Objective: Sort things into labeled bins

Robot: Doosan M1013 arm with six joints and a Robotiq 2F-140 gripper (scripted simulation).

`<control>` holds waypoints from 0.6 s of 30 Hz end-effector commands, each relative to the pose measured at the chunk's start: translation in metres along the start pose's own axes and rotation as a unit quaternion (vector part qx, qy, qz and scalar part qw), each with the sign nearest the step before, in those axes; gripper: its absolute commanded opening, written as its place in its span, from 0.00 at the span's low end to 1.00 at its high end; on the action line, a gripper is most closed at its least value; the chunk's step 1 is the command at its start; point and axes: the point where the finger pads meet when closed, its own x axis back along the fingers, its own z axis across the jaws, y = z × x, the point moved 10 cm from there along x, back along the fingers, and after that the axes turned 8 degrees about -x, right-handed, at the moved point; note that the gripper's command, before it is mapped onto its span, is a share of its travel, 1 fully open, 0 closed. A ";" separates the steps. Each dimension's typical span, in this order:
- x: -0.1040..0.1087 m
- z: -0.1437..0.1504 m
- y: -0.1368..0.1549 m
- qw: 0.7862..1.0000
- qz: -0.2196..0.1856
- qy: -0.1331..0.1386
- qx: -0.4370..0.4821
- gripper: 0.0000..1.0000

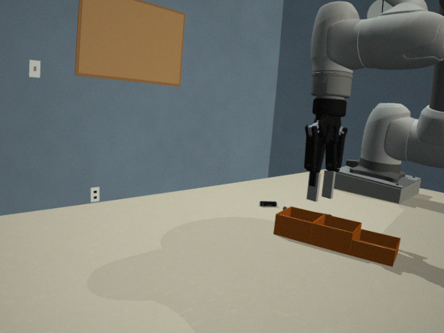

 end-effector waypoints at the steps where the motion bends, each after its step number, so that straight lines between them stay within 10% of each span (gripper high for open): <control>1: 0.002 -0.021 0.004 0.997 -0.002 0.003 -0.078 0.33; 18: 0.002 -0.021 0.006 0.945 0.006 0.001 -0.327 0.33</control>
